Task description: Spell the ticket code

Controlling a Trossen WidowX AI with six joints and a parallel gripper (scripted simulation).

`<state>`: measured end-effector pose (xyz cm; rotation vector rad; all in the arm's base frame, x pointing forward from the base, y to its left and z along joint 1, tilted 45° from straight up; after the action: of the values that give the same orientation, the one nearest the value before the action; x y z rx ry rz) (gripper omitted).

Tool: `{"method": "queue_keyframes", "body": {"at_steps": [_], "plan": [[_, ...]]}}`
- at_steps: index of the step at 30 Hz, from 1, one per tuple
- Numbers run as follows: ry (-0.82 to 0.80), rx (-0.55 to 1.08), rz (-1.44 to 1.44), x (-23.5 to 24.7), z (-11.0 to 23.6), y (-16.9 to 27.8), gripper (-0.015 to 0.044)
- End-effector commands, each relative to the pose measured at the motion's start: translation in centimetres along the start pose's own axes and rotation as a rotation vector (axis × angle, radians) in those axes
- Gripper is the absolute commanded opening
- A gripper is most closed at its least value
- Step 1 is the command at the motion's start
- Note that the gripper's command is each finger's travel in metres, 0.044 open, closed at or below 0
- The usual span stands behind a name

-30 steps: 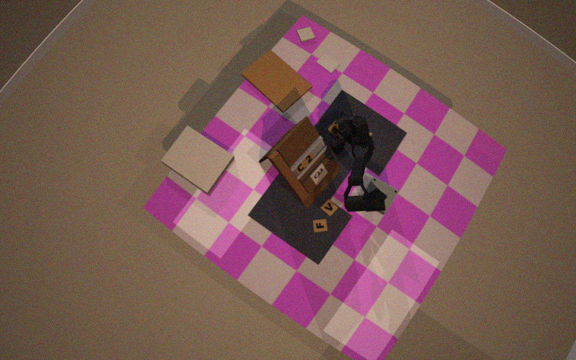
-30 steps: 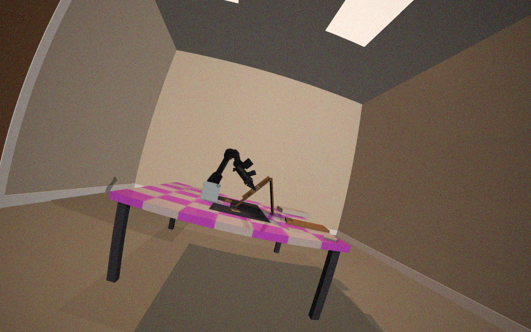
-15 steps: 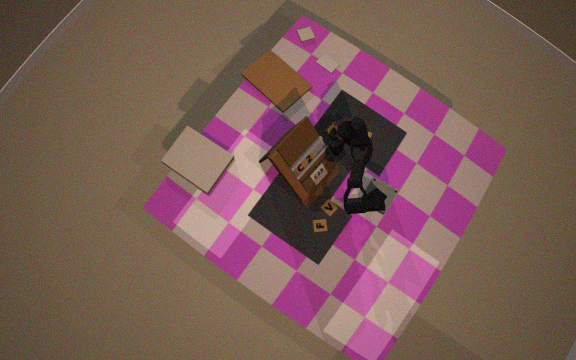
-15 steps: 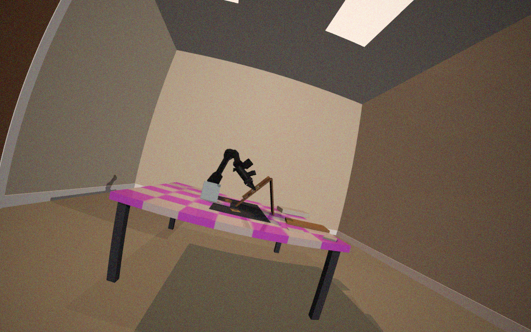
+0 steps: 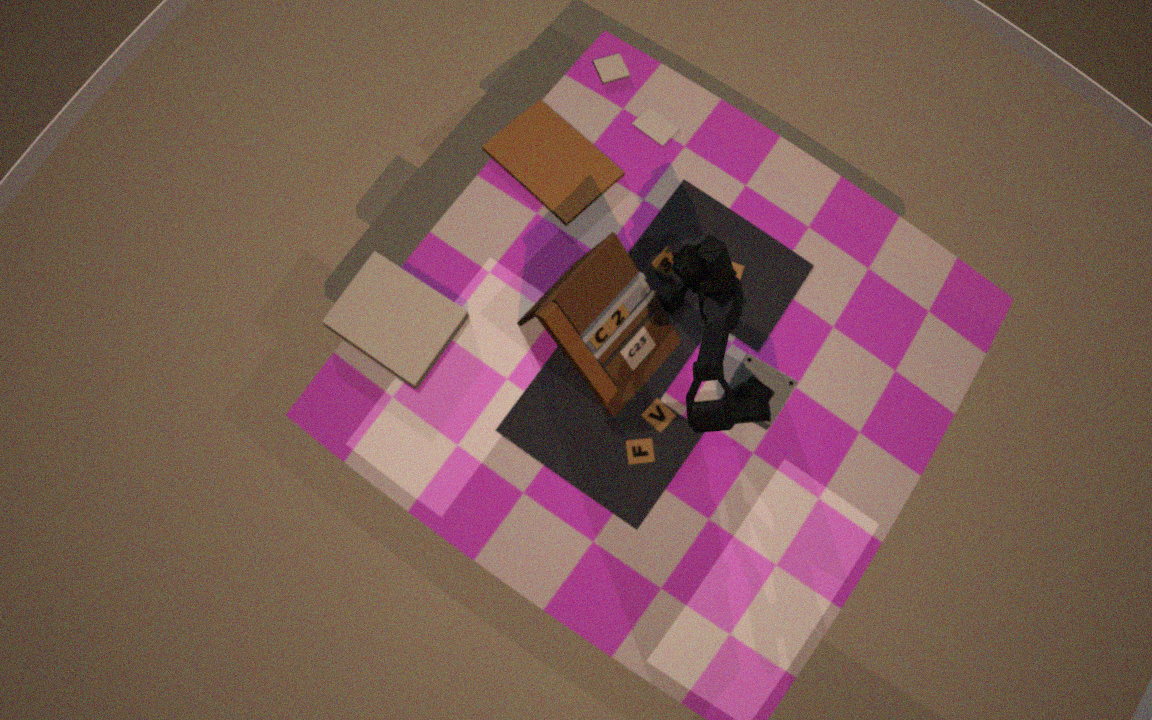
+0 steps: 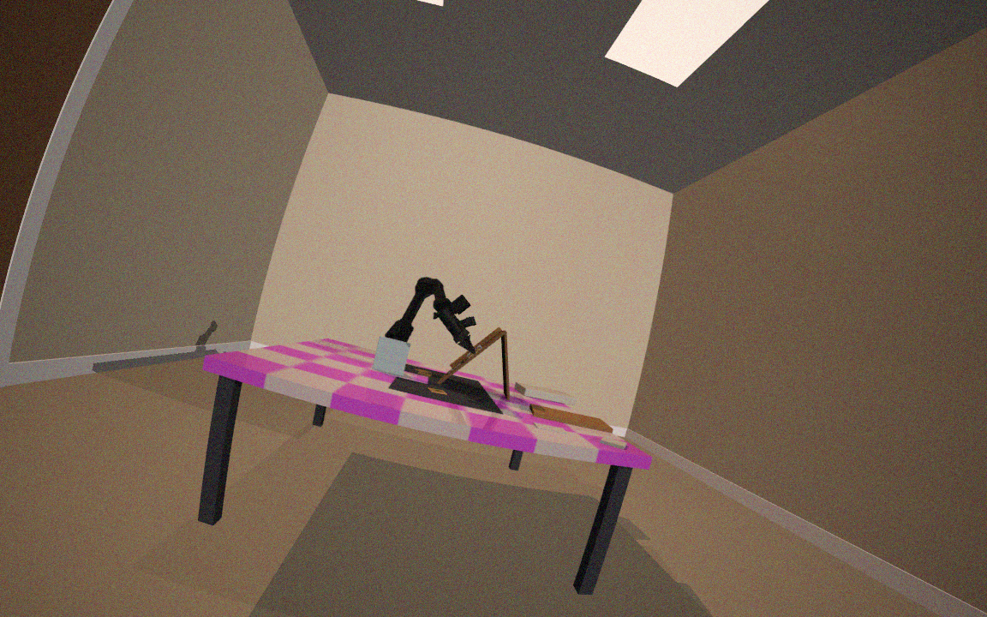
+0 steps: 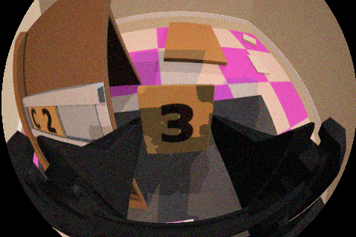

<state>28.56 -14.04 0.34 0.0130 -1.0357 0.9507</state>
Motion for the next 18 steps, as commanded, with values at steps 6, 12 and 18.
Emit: {"method": "queue_keyframes", "body": {"at_steps": [6,12,18], "plan": [[0.005,-0.001,-0.001,0.45,0.04,0.09,0.0],[0.005,-0.001,-0.001,0.75,0.04,0.12,0.0],[0.005,-0.001,-0.002,1.05,0.04,0.15,0.0]]}}
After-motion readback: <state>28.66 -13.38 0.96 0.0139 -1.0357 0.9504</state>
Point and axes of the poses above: the point midway between the two fingers, 35 mm back from their tips, its own z axis back along the fingers, its own x axis across the jaws, y = z × x, the point moved 3 cm from there along z, back along the fingers, and after that the axes turned 6 degrees about -z, right-handed, at the moved point
